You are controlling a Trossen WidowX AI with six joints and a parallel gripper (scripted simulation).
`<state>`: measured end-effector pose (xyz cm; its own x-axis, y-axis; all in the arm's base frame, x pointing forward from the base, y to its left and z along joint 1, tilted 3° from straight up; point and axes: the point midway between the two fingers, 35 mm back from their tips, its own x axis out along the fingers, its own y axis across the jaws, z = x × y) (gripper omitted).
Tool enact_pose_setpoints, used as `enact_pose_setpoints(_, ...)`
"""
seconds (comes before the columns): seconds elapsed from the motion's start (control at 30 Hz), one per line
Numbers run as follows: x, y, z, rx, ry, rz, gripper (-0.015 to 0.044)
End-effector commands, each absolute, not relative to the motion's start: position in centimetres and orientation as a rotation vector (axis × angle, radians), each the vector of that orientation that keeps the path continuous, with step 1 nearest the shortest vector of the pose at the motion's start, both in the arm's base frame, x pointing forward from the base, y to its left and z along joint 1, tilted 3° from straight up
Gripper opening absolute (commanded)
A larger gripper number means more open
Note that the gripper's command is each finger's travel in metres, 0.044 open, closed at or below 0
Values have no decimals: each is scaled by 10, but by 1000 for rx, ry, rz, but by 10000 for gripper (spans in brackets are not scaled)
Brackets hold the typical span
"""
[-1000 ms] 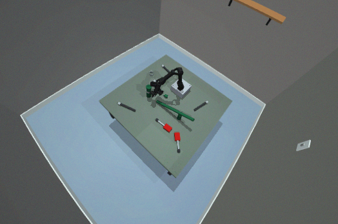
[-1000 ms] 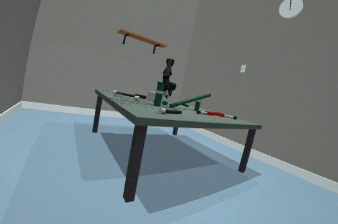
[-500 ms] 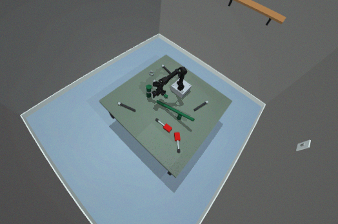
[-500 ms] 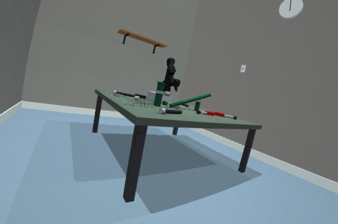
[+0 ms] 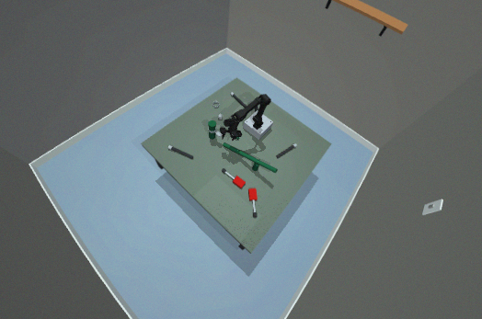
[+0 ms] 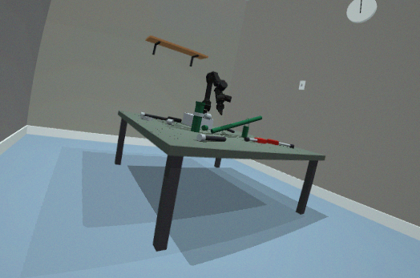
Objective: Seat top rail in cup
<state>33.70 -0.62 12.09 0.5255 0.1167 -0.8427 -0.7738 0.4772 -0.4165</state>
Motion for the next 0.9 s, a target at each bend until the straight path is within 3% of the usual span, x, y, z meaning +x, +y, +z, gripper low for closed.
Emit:
enact_pose_setpoints(0.0, 321, 26, 154, -475, 939, 370, 440)
enact_pose_setpoints(0.2, 300, 50, 175, -96, 976, 159, 440)
enact_pose_setpoints(0.7, 300, 51, 175, -70, 983, 145, 440)
enact_pose_setpoints(0.87, 303, 56, 162, 187, 1095, -13, 440)
